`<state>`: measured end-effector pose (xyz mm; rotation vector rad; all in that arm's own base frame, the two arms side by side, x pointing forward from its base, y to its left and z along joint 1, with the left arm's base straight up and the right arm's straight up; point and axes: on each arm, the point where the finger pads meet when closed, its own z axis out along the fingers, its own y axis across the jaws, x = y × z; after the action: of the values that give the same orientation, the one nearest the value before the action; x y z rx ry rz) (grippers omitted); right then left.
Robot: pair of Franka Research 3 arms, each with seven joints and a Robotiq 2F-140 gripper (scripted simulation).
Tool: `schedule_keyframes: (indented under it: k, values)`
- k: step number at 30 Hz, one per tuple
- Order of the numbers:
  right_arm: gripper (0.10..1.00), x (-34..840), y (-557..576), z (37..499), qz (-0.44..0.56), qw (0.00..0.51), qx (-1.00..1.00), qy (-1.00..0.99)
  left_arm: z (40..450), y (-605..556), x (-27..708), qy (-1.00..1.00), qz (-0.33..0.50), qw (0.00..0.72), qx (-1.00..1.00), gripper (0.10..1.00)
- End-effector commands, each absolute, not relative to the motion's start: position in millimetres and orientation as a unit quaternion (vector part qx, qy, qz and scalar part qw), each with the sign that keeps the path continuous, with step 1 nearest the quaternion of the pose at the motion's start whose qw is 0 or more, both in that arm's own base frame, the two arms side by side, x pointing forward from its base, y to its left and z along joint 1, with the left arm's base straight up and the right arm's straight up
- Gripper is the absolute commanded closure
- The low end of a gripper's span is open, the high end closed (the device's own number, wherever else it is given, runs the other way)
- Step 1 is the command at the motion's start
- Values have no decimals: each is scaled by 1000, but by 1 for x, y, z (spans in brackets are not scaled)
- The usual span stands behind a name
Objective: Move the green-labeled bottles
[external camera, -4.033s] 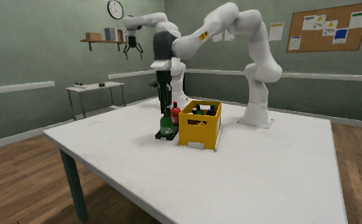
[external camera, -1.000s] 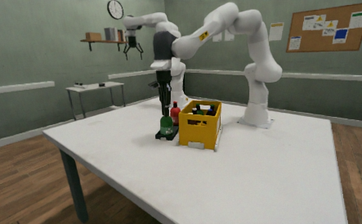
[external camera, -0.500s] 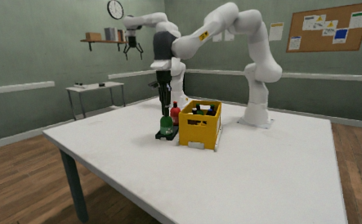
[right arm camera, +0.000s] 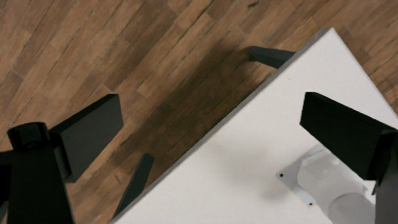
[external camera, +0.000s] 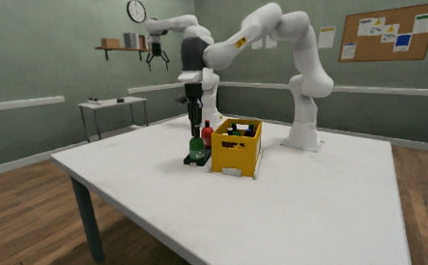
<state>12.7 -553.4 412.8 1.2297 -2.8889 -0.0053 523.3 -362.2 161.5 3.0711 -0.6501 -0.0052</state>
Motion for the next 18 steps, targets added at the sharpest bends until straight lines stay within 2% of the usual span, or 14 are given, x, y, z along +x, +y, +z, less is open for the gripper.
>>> schedule_keyframes:
  k: [1,18]
  values:
    - [98,13,-554,413,0,0,393,-919,165,-361,525,-209,0,0,978,999]
    - [98,13,-554,413,0,0,393,-919,174,-361,525,-209,0,0,978,999]
